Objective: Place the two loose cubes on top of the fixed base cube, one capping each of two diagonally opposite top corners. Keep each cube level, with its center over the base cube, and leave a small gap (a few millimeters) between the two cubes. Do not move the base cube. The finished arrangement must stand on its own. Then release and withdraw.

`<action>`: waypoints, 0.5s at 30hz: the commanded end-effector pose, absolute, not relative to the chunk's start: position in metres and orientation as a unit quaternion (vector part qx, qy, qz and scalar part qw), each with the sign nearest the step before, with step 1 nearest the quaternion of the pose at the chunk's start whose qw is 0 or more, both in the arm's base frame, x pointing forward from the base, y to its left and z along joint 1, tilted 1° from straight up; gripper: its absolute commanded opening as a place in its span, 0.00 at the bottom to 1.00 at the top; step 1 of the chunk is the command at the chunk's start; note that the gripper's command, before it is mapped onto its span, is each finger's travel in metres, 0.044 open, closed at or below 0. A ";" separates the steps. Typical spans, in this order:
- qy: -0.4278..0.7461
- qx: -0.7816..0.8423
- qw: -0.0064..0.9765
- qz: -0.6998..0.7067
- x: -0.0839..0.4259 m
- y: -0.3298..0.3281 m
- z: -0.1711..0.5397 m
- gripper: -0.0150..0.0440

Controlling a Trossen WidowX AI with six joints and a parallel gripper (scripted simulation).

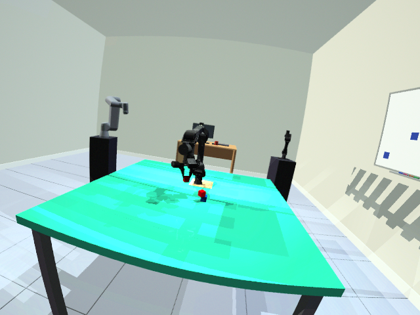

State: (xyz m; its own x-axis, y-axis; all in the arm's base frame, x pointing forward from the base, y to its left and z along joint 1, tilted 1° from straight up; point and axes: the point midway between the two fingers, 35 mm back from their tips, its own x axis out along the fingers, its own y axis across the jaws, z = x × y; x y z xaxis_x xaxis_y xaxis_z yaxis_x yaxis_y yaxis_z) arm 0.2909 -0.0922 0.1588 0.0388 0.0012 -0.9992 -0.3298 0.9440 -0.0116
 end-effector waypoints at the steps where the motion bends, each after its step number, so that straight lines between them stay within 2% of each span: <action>1: 0.688 -0.077 0.717 0.079 0.294 -0.080 0.158 0.43; 15: 0.694 0.053 0.717 -0.045 0.299 -0.042 0.156 0.43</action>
State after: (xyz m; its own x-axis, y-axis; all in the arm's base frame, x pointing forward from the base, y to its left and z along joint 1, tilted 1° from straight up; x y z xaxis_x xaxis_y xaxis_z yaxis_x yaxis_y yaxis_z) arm 0.2981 -0.0514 0.1569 0.0335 0.0073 -0.9994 0.0488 0.9988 0.0089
